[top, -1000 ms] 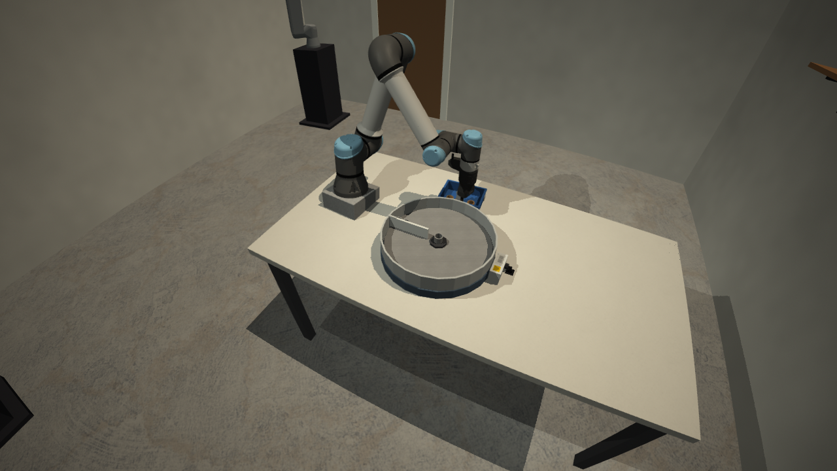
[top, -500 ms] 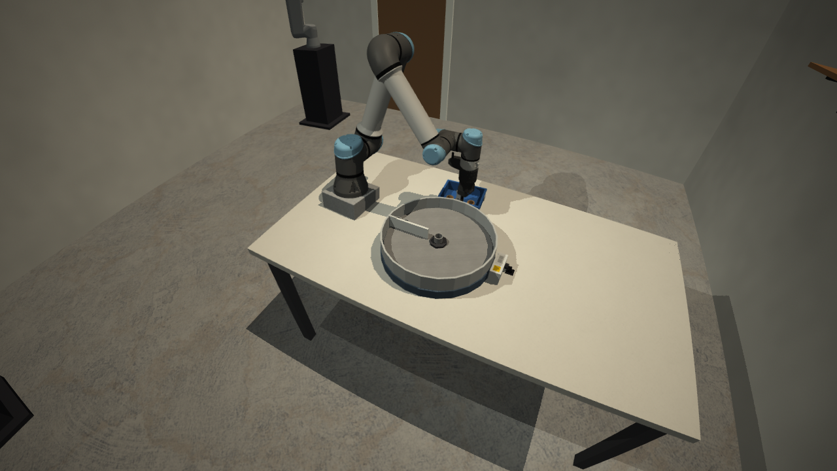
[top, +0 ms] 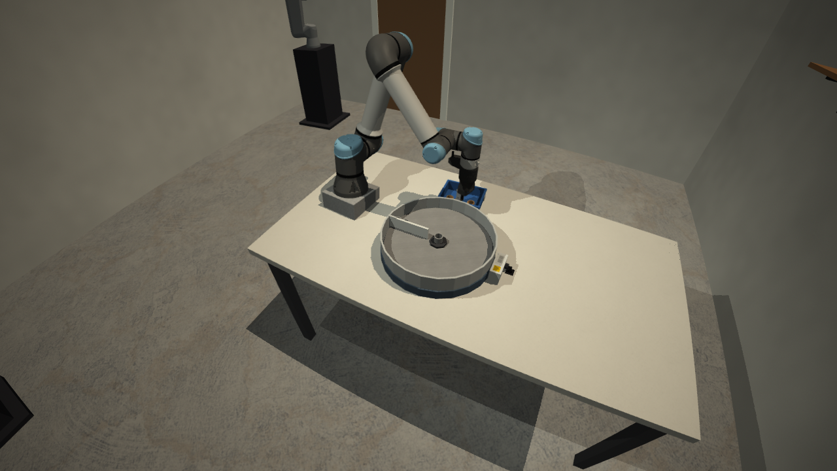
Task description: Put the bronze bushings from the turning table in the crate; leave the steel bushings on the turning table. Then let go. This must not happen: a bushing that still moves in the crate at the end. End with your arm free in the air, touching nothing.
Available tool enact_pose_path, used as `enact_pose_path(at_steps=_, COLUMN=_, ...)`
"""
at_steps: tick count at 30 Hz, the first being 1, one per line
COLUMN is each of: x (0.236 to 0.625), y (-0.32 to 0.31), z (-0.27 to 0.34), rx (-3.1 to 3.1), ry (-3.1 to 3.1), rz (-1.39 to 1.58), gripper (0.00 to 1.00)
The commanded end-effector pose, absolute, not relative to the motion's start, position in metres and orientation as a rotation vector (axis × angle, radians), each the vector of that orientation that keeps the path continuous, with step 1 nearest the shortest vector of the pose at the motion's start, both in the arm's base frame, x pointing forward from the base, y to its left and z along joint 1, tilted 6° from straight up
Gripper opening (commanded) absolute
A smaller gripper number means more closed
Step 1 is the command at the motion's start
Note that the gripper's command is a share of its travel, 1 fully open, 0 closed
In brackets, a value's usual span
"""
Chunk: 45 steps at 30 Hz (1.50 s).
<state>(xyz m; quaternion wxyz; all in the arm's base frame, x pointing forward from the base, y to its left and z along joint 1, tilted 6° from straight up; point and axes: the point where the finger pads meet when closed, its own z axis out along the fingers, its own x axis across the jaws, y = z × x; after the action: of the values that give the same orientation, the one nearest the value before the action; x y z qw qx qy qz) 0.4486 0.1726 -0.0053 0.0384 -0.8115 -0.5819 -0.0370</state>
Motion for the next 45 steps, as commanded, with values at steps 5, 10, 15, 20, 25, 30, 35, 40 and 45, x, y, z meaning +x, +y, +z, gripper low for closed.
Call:
enact_pose_path(at_steps=5, x=0.449, y=0.173, z=-0.004, rx=-2.489, ry=-1.785, rz=-0.115, gripper=0.42)
enact_pose_path(at_steps=10, x=0.449, y=0.172, z=-0.003, rx=-2.489, ry=-1.785, rz=-0.115, gripper=0.42)
enact_pose_path(at_steps=15, x=0.449, y=0.172, z=0.002, rx=-2.489, ry=-1.785, rz=-0.115, gripper=0.42)
enact_pose_path(at_steps=20, x=0.449, y=0.172, z=0.002, rx=-2.489, ry=-1.785, rz=-0.115, gripper=0.42)
enact_pose_path(at_steps=25, x=0.449, y=0.172, z=0.002, rx=-2.489, ry=-1.785, rz=-0.115, gripper=0.42)
enact_pose_path(at_steps=30, x=0.449, y=0.172, z=0.007, rx=-2.489, ry=-1.785, rz=-0.116, gripper=0.42)
enact_pose_path(at_steps=35, x=0.449, y=0.171, z=0.008, rx=-2.489, ry=-1.785, rz=-0.116, gripper=0.42)
enact_pose_path(at_steps=40, x=0.449, y=0.171, z=0.008, rx=-2.489, ry=-1.785, rz=-0.116, gripper=0.42)
enact_pose_path(at_steps=45, x=0.449, y=0.171, z=0.010, rx=-2.489, ry=-1.785, rz=-0.116, gripper=0.42)
